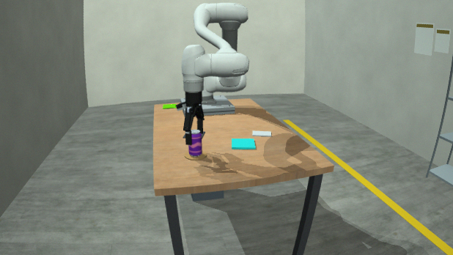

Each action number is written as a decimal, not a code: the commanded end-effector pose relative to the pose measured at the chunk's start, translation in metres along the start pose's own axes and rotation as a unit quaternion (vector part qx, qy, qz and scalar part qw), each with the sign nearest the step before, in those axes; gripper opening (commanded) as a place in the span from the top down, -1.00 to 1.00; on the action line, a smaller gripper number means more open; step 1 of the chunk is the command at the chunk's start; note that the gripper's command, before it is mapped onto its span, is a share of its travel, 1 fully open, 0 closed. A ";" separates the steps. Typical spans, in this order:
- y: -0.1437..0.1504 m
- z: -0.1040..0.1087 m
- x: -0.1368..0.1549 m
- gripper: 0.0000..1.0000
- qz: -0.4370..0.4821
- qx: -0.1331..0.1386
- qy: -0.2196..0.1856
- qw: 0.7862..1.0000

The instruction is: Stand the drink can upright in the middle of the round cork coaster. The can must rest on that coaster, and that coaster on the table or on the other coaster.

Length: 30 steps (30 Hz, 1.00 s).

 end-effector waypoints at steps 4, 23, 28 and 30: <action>0.000 0.002 0.000 -1.00 0.000 -0.001 -0.001 1.000; 0.000 0.003 0.000 -1.00 0.000 -0.001 -0.001 1.000; 0.001 0.080 0.000 -1.00 0.000 -0.001 -0.001 1.000; 0.002 0.100 -0.001 -1.00 0.000 -0.001 -0.001 1.000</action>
Point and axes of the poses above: the point where the finger pads meet when closed, its own z axis back along the fingers, its own y axis across the jaws, x = y × z, the point moved 5 cm from there along z, back along the fingers, and after that the axes turned 5 degrees about -z, right-handed, at the moved point
